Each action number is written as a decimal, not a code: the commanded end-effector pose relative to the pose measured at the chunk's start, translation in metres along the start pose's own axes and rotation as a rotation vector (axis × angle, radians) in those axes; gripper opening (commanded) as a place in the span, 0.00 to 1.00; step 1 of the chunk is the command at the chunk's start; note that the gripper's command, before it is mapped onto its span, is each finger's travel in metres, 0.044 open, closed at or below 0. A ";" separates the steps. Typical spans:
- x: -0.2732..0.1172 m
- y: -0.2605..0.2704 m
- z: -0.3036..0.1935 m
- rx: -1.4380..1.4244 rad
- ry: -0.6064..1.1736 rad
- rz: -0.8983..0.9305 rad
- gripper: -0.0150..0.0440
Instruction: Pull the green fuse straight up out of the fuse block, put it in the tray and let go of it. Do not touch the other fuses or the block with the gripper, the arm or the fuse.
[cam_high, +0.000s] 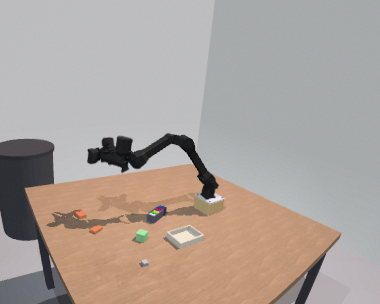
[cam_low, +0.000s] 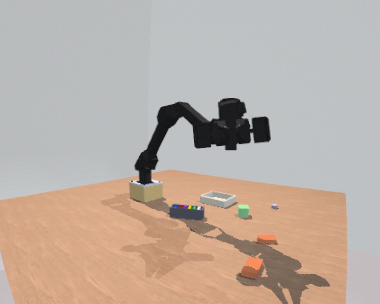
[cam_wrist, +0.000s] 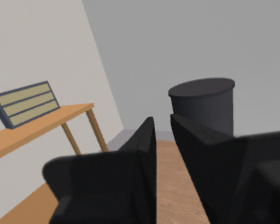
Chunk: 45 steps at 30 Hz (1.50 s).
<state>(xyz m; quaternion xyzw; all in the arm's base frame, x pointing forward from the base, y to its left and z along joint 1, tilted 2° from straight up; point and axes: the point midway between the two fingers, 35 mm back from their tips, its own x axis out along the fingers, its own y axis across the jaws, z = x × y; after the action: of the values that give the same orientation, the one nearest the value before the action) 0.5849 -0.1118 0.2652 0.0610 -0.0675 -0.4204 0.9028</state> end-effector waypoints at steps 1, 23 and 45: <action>-0.032 0.002 -0.067 -0.843 0.253 0.300 0.36; -0.190 -0.086 -0.180 -2.105 0.423 1.563 0.36; -0.283 -0.146 -0.184 -2.166 0.220 2.316 0.36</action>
<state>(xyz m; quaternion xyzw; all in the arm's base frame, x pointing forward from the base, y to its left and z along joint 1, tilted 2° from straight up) 0.3303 0.0209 0.0418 0.6385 -0.3078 -0.6195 -0.3372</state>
